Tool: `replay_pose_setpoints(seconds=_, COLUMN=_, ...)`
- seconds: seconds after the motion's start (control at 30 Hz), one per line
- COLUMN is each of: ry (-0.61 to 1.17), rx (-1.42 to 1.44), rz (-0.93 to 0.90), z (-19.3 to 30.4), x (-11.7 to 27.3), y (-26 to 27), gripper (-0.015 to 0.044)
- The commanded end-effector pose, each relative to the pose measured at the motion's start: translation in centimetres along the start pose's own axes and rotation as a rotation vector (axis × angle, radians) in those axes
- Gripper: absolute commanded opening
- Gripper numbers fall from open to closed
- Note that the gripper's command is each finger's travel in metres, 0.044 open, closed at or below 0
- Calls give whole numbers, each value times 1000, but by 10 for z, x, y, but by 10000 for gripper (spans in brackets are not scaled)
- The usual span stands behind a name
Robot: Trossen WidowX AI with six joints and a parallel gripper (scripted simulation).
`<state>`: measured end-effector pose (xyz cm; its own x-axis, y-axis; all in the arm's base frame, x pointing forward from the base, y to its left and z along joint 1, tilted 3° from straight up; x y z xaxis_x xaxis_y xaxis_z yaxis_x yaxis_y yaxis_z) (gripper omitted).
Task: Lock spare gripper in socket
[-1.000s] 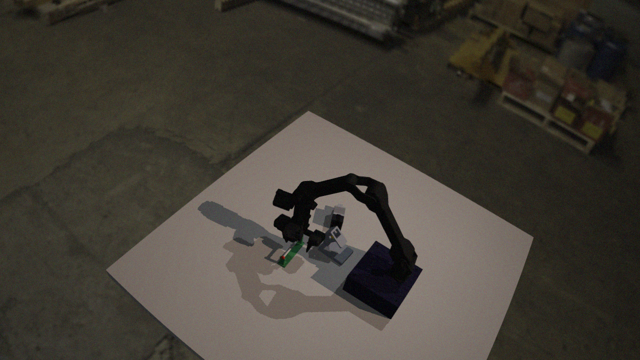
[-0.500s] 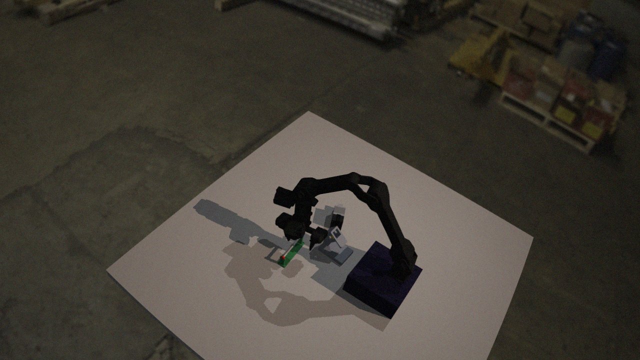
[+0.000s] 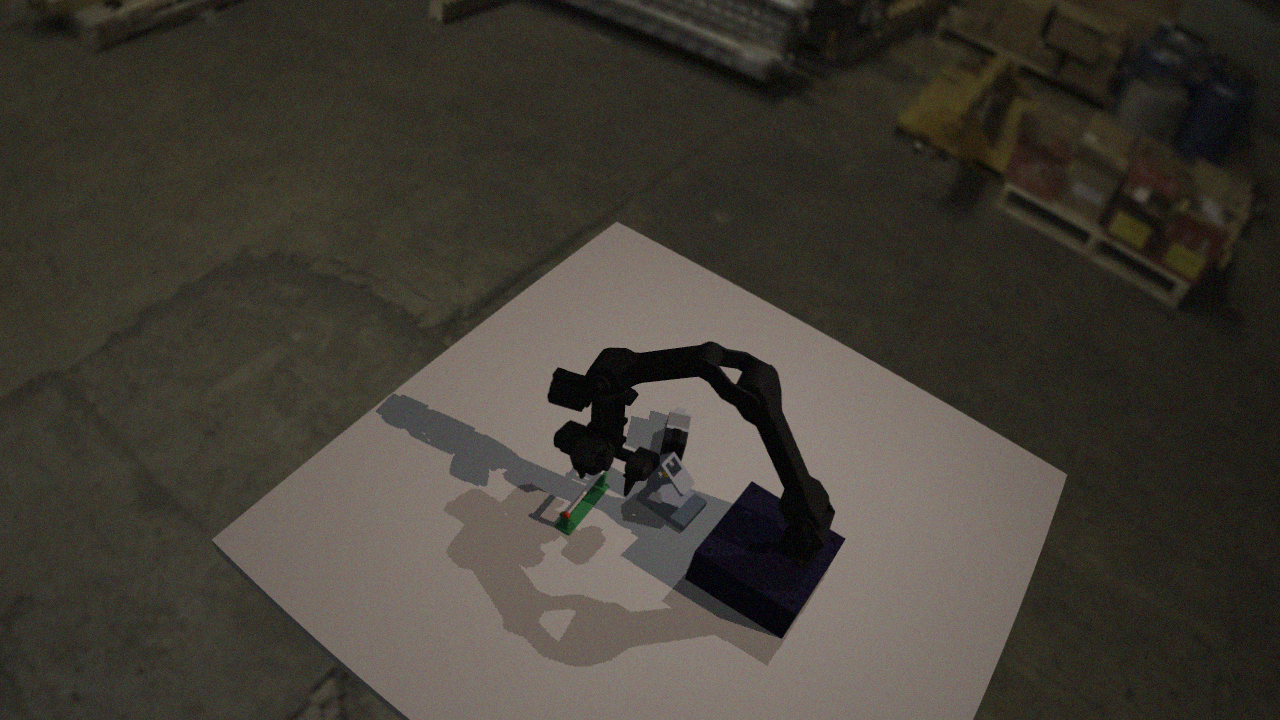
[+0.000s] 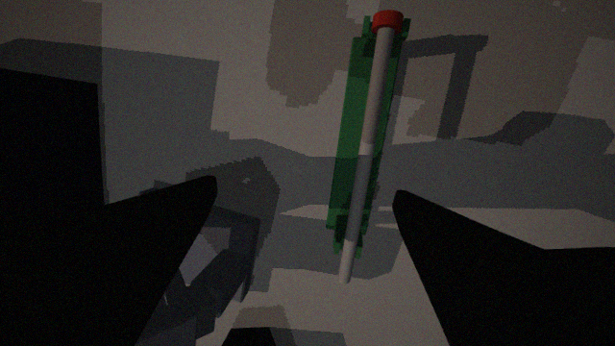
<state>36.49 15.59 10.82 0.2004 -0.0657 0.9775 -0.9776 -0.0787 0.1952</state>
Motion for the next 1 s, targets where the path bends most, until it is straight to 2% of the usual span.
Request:
replay_pose_setpoints(seconds=0.0, ry=-1, rx=0, rz=2, z=-1, x=10, y=2, gripper=440)
replay_pose_setpoints(seconds=0.87, ry=18, rx=-2, rz=-54, z=-5, x=43, y=13, gripper=440)
replay_pose_setpoints(seconds=0.97, ry=20, rx=-2, rz=-58, z=-5, x=38, y=11, gripper=440)
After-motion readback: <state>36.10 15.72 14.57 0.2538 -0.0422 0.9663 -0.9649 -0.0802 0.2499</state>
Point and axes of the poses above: the point midway between the two fingers, 35 mm back from their tips, its own x axis back along the fingers, its own y axis across the jaws, z = x × y, the point moved 10 cm from there along x, back along the fingers, and after that the axes turned 11 degrees about -x, right-handed, at the moved point
